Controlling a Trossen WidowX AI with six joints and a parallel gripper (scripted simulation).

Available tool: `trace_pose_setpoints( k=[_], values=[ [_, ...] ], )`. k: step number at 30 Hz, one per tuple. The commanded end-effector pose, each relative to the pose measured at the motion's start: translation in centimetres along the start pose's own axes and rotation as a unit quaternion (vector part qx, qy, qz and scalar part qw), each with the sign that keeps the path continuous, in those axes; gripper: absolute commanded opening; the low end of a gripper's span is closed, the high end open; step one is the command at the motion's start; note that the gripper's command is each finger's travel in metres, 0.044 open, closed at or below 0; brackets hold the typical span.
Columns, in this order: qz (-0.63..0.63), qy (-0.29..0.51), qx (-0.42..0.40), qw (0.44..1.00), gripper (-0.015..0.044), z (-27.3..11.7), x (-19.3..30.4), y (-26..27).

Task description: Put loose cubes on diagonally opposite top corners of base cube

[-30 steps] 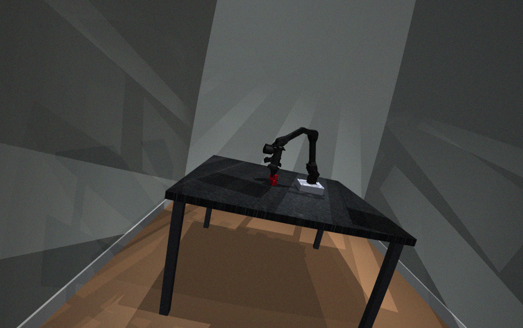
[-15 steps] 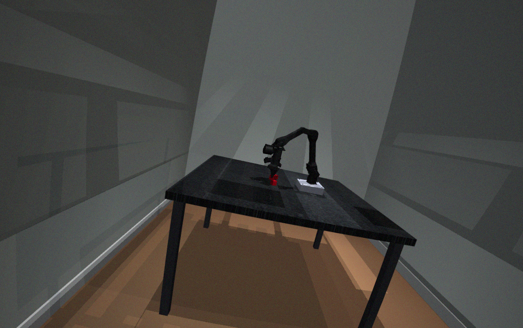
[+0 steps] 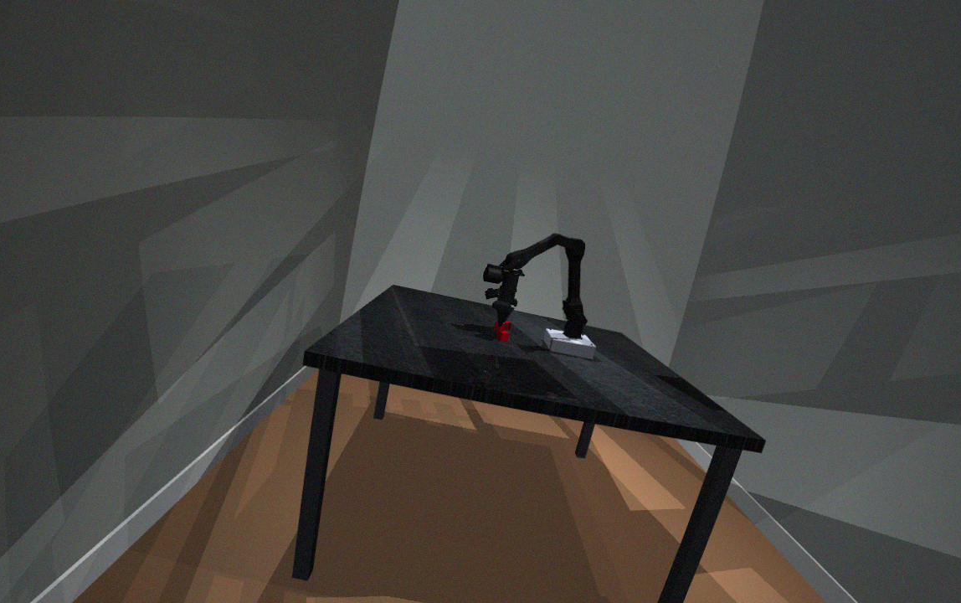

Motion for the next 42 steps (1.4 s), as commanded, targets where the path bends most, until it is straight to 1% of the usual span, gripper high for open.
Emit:
trace_pose_setpoints(
  k=[1, 12, 15, 17, 18, 30, 42],
  values=[
    [0.0, -0.003, -0.002, 1.0, 0.0205, -0.8, -0.1, 0.1],
    [0.0, -0.003, -0.002, 1.0, 0.0205, -2.6, -0.1, 0.1],
    [0.0, -0.003, -0.002, 1.0, 0.0205, -2.6, -0.1, 0.1],
    [-0.01, -0.003, -0.001, 1.0, 0.0258, -2.5, -0.3, -0.4],
    [-0.024, -0.003, -0.001, 1.0, 0.0265, -2.6, -0.5, -0.9],
    [-0.216, -0.009, 0.006, 0.976, 0.0265, -4.5, -2.7, -8.9],
    [-0.409, -0.005, 0.012, 0.912, 0.0265, -6.2, -2.6, -16.3]
  ],
)
Point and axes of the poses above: the point midway between the two fingers, 35 mm back from their tips, its own z axis out along the fingers, its own y axis across the jaws, x = y × z, the point moved 4 cm from there along -z, back along the fingers
